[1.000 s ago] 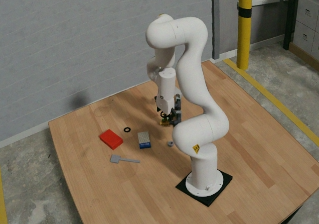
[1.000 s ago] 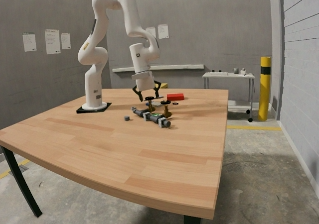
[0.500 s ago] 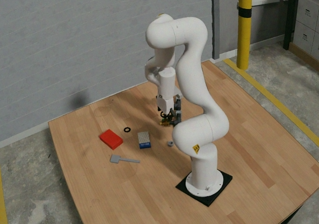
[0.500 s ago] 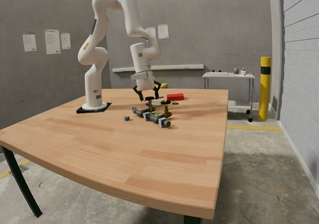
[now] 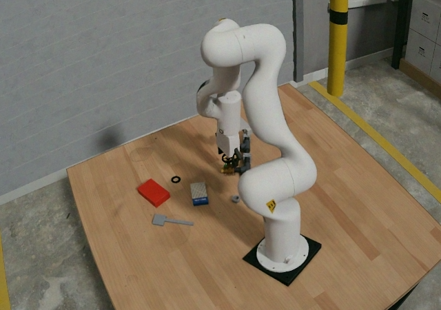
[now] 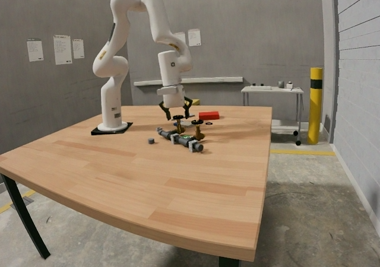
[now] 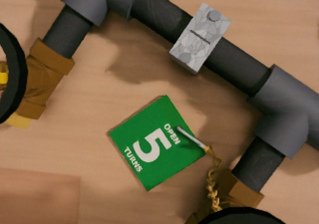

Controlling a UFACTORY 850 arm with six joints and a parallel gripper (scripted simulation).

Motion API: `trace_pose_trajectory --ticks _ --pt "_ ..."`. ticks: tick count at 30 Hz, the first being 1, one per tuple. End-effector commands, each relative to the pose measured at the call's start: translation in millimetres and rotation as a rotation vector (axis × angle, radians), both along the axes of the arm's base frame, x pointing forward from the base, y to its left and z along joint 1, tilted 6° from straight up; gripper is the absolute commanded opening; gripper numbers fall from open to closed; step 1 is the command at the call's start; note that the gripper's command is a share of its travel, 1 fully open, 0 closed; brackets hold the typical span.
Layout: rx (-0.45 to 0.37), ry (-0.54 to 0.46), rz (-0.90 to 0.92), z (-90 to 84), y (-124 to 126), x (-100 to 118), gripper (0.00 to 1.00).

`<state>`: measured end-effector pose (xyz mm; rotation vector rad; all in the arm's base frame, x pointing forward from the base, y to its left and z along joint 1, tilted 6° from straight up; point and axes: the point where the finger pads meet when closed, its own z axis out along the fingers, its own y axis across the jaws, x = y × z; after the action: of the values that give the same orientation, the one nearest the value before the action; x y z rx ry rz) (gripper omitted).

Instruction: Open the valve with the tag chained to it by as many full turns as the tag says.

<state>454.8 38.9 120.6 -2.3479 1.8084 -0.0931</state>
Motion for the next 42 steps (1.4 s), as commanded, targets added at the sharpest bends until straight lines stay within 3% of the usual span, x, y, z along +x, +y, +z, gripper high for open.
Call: trace_pose_trajectory --ticks 1,19,20,42 --pt "-0.053 0.055 -0.008 1.1 0.5 1.2 1.00" --pt "-0.053 0.055 -0.008 1.1 0.5 1.2 1.00" --pt "-0.053 0.055 -0.008 1.1 0.5 1.2 0.00" --pt "-0.053 0.055 -0.008 1.1 0.5 1.2 0.00"
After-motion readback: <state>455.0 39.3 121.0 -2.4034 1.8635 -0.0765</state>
